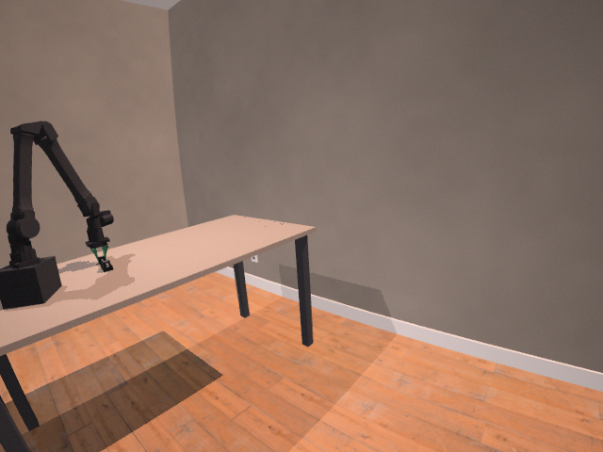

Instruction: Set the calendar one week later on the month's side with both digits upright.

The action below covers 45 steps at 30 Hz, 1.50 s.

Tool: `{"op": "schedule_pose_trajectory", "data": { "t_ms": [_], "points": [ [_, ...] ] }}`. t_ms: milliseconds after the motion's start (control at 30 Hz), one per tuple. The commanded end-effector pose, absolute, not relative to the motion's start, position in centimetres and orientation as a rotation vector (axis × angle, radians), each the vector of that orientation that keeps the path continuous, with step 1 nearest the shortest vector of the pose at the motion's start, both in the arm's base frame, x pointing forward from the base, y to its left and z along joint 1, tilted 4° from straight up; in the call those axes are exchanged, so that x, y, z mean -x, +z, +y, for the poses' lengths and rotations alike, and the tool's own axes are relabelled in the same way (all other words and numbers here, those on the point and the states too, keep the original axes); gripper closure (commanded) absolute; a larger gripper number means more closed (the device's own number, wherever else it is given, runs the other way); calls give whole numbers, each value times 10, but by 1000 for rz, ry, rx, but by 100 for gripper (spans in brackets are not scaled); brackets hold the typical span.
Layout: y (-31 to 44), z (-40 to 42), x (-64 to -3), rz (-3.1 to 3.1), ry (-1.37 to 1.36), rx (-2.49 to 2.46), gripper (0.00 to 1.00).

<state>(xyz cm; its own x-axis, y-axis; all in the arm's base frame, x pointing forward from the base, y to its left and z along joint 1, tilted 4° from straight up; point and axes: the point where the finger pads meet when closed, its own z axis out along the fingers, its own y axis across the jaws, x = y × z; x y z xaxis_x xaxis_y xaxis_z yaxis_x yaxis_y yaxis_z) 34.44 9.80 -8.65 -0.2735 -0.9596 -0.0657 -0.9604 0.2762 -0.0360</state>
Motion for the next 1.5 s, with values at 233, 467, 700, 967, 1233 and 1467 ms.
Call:
{"op": "schedule_pose_trajectory", "data": {
  "t_ms": [233, 467, 700, 967, 1233, 1467],
  "points": [
    [-84, 102, -347, 2436, 11, 1834, 75],
    [-84, 102, -347, 2436, 11, 1834, 75],
    [-84, 102, -347, 2436, 11, 1834, 75],
    [-83, 102, -347, 2436, 11, 1834, 75],
    [-61, 101, -352, 2428, 4, 1828, 75],
    [-4, 98, -365, 2404, -15, 1814, 75]
  ]
}}
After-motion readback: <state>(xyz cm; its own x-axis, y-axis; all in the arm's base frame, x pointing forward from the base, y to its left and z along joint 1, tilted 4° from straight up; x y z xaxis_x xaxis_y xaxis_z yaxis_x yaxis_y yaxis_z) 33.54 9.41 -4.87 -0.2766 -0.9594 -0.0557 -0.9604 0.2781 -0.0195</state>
